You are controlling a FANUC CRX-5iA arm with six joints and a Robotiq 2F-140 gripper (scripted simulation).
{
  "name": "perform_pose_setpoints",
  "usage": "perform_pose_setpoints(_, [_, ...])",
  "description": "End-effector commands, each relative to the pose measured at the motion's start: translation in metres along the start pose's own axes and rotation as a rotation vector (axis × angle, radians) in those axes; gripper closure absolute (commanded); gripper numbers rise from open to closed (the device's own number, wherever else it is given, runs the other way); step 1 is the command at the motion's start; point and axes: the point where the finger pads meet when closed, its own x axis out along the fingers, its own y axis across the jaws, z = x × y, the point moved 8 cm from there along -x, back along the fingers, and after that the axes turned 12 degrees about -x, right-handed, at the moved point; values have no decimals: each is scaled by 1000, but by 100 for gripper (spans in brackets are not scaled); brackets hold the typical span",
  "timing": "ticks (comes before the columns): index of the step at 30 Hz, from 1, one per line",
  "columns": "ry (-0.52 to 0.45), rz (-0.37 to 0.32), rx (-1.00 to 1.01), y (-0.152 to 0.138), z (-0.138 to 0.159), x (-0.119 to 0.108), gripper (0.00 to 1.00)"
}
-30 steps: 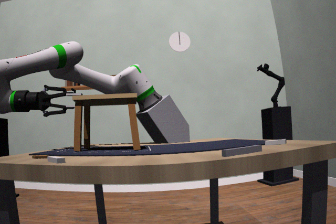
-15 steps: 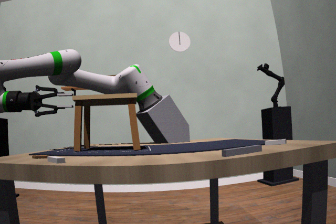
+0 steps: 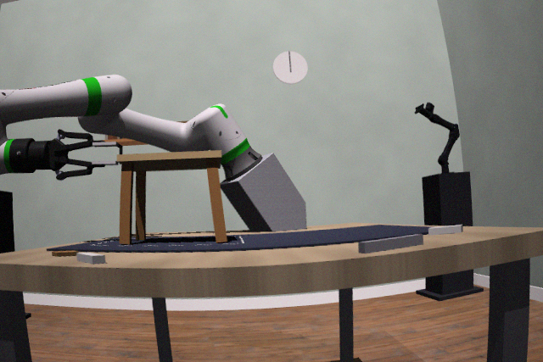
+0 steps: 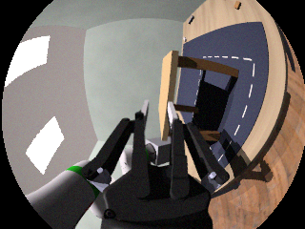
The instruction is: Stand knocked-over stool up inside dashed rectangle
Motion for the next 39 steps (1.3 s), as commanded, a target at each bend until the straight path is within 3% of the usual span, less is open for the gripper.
perform_pose_setpoints(1, [0,2,-2,-16,-4,-1,67])
perform_pose_setpoints(14, [0,2,-2,-56,-12,-2,67])
perform_pose_setpoints(39, [0,2,-2,-57,-12,-2,67])
